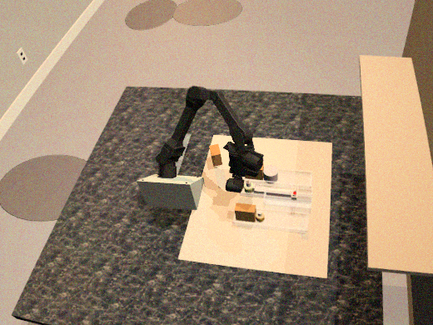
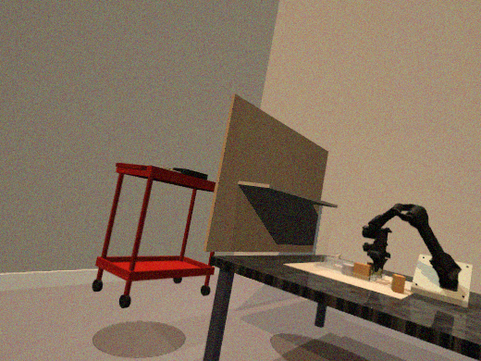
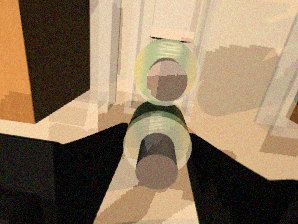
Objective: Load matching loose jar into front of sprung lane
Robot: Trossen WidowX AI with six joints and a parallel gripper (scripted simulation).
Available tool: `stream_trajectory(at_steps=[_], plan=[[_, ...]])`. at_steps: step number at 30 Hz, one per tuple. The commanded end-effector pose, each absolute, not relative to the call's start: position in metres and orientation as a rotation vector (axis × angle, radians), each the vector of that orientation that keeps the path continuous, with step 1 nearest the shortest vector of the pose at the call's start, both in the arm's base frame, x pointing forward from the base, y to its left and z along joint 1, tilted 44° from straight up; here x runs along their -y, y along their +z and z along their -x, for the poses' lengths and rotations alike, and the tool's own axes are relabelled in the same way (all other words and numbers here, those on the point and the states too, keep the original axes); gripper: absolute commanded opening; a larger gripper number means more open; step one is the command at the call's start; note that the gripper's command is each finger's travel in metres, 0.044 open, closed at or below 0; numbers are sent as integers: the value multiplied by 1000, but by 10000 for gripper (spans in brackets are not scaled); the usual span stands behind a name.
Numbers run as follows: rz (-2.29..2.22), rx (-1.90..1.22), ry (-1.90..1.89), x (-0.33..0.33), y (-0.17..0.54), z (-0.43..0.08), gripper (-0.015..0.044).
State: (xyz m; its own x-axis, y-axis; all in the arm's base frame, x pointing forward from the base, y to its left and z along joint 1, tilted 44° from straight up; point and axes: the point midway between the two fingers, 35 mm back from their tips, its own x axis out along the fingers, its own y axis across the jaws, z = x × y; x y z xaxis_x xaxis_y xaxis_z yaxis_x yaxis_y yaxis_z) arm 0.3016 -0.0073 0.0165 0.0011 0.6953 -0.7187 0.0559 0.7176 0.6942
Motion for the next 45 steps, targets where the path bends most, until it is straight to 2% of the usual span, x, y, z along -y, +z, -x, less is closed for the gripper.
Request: stream_trajectory(at_steps=[1, 45], plan=[[-639, -1479, 561, 9, 20, -311, 0], [-638, -1478, 562, 12, 23, -330, 0]])
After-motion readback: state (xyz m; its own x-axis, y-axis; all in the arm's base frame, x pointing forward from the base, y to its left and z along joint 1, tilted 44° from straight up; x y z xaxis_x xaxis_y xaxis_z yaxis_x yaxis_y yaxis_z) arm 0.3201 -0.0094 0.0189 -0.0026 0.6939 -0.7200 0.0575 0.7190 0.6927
